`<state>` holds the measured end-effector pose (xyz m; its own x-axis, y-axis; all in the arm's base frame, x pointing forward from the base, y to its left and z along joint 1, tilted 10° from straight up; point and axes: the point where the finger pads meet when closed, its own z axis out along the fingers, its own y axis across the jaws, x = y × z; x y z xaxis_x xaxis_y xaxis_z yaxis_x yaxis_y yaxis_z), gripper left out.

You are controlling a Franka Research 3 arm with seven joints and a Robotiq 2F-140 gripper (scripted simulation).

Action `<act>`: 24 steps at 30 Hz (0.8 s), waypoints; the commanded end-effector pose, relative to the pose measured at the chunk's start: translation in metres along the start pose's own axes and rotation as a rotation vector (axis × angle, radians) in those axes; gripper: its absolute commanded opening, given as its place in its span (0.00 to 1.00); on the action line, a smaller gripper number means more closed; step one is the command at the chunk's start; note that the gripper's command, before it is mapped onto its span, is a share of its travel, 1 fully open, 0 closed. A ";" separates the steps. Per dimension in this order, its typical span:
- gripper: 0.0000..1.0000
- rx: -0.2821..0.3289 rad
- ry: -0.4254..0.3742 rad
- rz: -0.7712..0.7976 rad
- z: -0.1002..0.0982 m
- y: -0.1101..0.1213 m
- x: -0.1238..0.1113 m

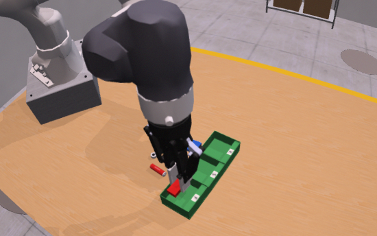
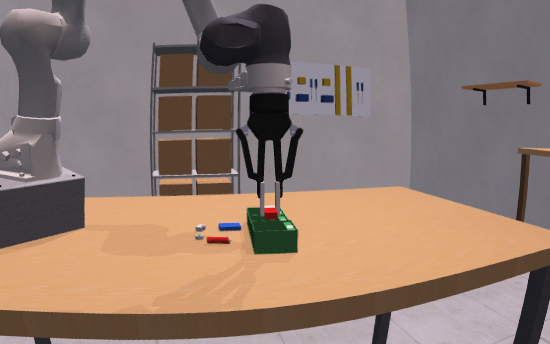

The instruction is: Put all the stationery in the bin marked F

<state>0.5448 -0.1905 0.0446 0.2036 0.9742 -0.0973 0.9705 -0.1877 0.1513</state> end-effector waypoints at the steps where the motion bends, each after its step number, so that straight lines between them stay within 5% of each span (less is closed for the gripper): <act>1: 0.11 0.010 0.008 -0.041 0.001 -0.002 0.000; 24: 0.11 0.010 0.008 -0.041 0.021 -0.002 0.001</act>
<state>0.5419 -0.1913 0.0274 0.1632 0.9822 -0.0928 0.9802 -0.1507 0.1283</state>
